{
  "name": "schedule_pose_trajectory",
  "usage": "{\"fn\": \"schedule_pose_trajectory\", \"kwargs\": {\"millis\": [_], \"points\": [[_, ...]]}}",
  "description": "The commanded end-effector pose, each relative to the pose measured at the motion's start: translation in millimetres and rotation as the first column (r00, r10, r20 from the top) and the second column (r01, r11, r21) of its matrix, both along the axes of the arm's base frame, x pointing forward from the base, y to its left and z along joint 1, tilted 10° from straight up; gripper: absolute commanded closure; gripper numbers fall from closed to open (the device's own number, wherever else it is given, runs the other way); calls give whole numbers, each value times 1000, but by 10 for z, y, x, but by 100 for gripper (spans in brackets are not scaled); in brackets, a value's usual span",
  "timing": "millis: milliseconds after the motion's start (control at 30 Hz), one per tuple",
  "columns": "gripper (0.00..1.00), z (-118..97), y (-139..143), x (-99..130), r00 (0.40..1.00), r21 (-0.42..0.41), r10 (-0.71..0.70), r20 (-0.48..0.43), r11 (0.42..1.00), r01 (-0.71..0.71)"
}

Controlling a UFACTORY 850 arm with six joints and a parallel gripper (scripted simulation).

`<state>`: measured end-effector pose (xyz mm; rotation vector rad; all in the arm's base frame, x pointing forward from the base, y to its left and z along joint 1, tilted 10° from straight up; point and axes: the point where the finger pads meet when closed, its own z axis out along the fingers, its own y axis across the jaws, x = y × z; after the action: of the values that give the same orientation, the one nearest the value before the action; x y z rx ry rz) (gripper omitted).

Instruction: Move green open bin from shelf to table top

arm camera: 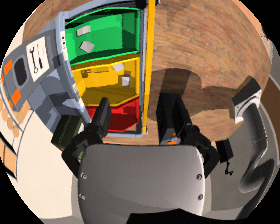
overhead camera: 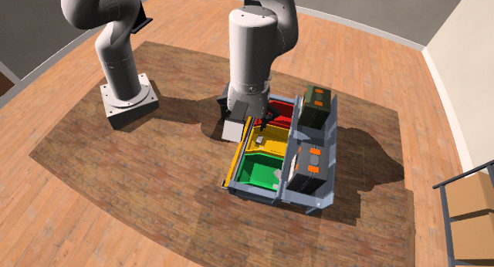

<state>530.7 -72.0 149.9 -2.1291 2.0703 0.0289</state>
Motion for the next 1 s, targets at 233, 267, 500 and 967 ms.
{"fn": "schedule_pose_trajectory", "kwargs": {"millis": [233, 267, 500, 967], "points": [[0, 12, 45, -27, 1000, 0, 0, 2, 1000, 0], [0, 12, 60, -38, 1000, 0, 0, 2, 1000, 0], [0, 13, 76, -50, 1000, 0, 0, 2, 1000, 0], [0, 16, 117, -80, 1000, 0, 0, 2, 1000, 0]]}}
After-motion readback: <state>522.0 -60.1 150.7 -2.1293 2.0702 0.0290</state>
